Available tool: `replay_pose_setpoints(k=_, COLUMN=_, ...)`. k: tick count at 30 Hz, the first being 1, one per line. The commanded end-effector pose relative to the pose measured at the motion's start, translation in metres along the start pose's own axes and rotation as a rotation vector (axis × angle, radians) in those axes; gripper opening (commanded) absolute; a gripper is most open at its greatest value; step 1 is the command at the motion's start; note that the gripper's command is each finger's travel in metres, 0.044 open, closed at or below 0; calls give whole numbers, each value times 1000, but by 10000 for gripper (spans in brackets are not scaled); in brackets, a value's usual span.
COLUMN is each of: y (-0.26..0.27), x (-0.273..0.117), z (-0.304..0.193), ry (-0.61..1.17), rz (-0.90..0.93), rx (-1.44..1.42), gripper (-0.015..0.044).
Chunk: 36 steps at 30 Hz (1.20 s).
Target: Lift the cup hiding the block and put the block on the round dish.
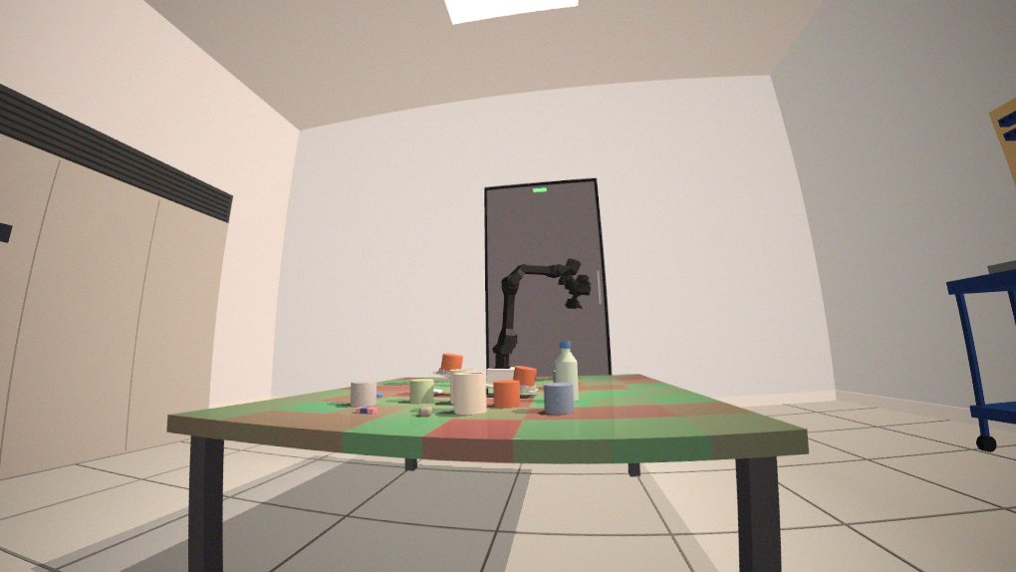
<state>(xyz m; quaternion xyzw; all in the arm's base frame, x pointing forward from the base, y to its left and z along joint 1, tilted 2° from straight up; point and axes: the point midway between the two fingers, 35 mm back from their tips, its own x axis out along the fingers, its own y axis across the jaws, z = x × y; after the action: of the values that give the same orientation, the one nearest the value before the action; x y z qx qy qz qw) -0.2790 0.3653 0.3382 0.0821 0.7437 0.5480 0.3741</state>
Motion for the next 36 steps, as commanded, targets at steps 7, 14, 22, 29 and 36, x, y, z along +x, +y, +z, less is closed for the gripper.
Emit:
replay_pose_setpoints(k=7, y=-36, x=-86, z=110, ry=-333, rz=-40, rx=-39, gripper=440)
replay_pose_setpoints(k=14, y=-76, x=-158, z=163, ry=-564, rz=-114, rx=-52, gripper=440)
replay_pose_setpoints(k=22, y=-132, x=-243, z=195, ry=-810, rz=-244, rx=-46, gripper=440)
replay_pose_setpoints(k=29, y=-186, x=-312, z=198, ry=-998, rz=-392, rx=-17, gripper=440)
replay_pose_setpoints(k=36, y=-240, x=-370, z=180, ry=-1155, rz=-567, rx=37, gripper=440)
